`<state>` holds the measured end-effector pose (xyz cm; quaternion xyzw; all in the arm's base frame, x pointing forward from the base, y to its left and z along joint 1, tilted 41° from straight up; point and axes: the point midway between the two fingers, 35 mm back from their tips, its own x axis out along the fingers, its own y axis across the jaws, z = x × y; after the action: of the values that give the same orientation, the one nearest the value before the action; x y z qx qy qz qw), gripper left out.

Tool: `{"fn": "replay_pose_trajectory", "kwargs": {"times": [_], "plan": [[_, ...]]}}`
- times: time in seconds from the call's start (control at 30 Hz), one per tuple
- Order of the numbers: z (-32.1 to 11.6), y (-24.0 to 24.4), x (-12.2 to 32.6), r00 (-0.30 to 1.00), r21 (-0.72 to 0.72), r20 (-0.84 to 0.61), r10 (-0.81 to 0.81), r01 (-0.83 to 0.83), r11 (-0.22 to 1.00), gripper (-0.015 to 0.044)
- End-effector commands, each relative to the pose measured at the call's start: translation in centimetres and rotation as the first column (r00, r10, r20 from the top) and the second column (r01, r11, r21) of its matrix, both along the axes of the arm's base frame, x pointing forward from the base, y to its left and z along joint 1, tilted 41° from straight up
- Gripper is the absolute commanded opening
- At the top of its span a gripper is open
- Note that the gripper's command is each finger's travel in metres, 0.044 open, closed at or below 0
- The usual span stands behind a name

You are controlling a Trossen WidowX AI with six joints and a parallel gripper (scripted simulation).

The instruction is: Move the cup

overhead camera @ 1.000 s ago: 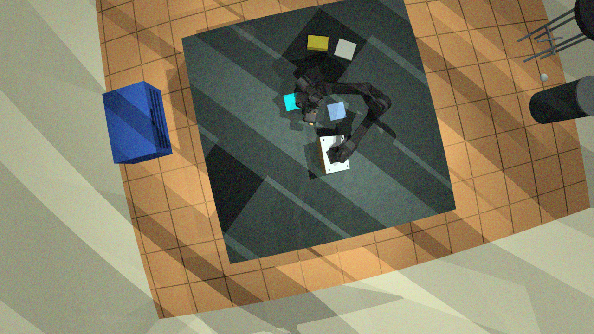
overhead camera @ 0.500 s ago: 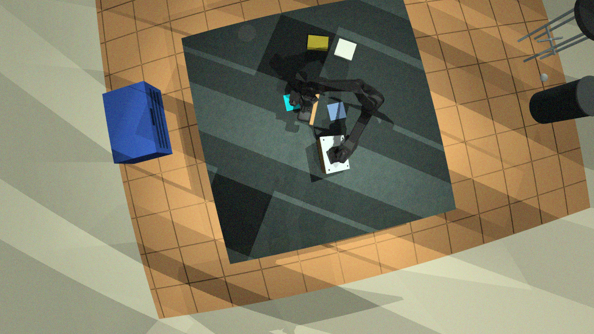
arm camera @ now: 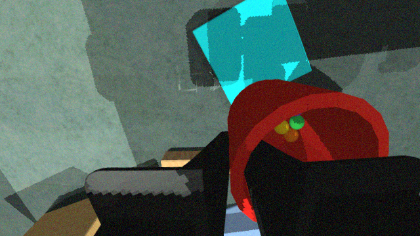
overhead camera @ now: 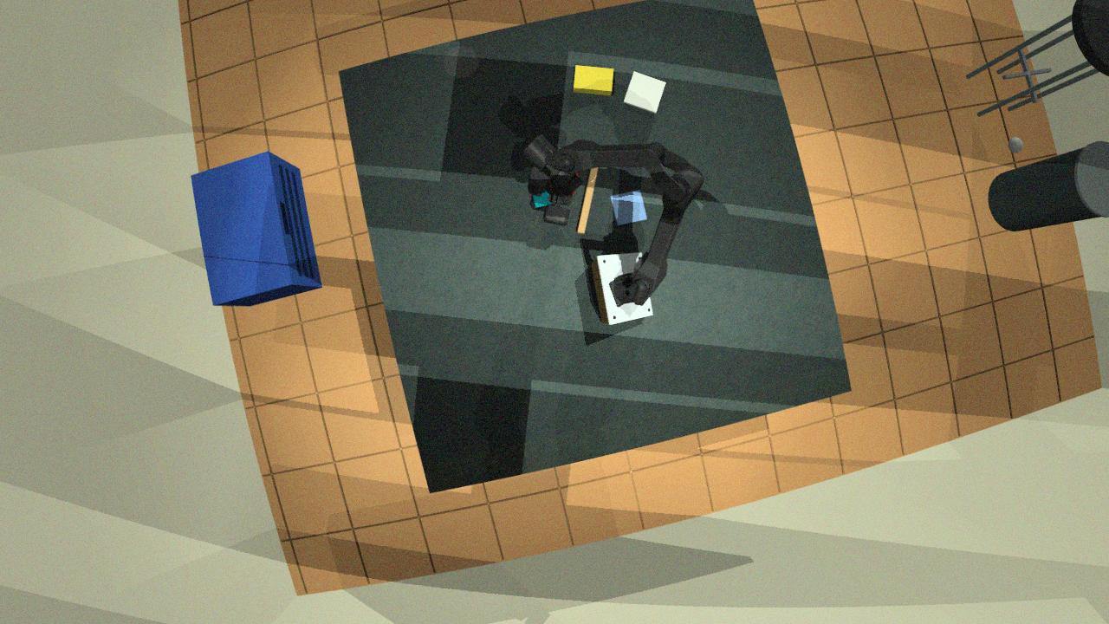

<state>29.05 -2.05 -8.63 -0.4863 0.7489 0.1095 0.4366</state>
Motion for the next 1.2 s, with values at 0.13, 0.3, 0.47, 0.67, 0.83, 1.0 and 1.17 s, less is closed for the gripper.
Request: {"fn": "replay_pose_trajectory", "kwargs": {"times": [0.13,0.3,0.47,0.67,0.83,1.0,1.17], "plan": [[-1.0,1.1,0.8,1.0,0.003,-0.002,-0.003,0.003,1.0,0.0],[-1.6,1.6,1.3,1.0,0.004,-0.001,-0.003,0.003,1.0,0.0],[-2.1,2.2,1.7,1.0,0.004,-0.001,-0.003,0.003,1.0,0.0],[-2.8,2.9,2.2,1.0,0.005,0.0,-0.003,0.003,1.0,0.0],[-3.2,2.8,2.3,1.0,0.005,0.0,-0.003,0.003,1.0,0.0],[-3.9,2.2,2.2,1.0,0.004,0.0,-0.003,0.003,1.0,0.0],[-4.7,1.6,2.1,1.0,0.004,0.0,-0.003,0.003,1.0,0.0]]}}
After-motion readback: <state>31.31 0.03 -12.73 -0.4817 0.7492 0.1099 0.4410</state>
